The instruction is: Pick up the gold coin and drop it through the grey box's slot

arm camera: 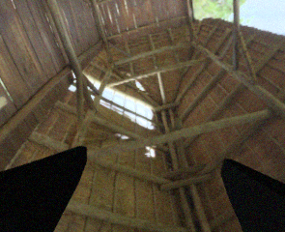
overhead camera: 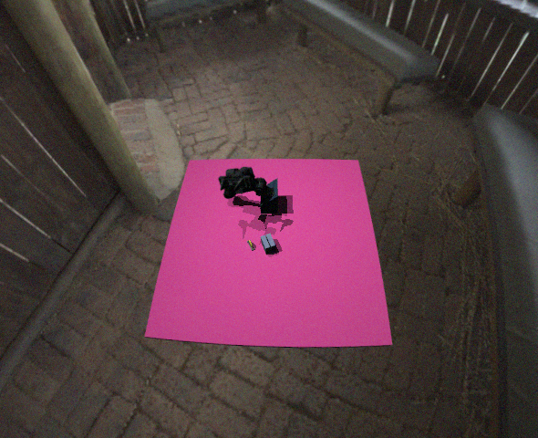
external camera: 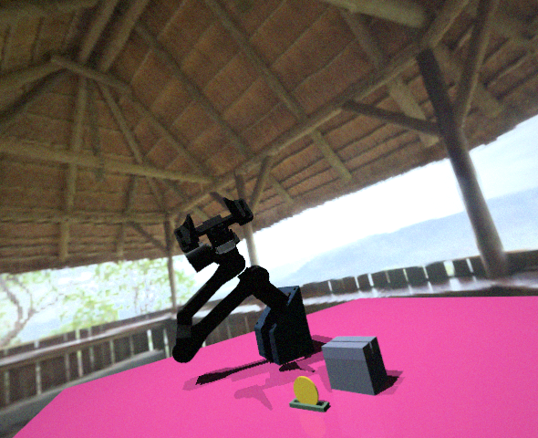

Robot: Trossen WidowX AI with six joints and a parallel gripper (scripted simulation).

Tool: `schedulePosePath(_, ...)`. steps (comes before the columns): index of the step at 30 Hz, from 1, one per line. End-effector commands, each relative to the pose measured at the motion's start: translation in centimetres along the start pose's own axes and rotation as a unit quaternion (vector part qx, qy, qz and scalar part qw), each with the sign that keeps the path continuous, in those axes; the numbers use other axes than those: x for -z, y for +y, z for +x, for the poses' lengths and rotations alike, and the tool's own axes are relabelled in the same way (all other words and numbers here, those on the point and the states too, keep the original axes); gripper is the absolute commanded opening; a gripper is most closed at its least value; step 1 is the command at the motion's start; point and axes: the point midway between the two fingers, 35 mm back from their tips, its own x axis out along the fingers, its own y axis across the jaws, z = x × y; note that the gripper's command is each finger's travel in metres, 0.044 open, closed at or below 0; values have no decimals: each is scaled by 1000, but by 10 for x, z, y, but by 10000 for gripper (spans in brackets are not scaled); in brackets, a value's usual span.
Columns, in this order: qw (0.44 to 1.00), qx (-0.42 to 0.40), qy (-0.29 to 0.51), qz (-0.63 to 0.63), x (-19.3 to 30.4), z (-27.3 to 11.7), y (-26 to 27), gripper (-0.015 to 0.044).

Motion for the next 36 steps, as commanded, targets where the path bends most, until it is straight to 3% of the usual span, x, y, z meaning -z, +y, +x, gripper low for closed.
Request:
schedulePosePath(1, 1000, 1, 0, -6, 1, 0, -1, 374)
schedulePosePath(5, 990, 15, 7, -140, 12, 9, -17, 269)
schedulePosePath(9, 938, 44, 2, -345, 19, 26, -44, 164)
schedulePosePath(12, 848, 83, -20, -522, 12, 46, -68, 161)
schedulePosePath(17, 622, 188, -63, -758, -32, 80, -101, 161)
schedulePosePath(23, 259, 373, -65, -888, -115, 100, -112, 161)
schedulePosePath(25, 144, 439, -51, -886, -144, 100, -108, 161)
schedulePosePath(29, -24, 542, -11, -840, -188, 92, -95, 161)
schedulePosePath(36, -253, 709, 121, -647, -253, 57, -54, 161)
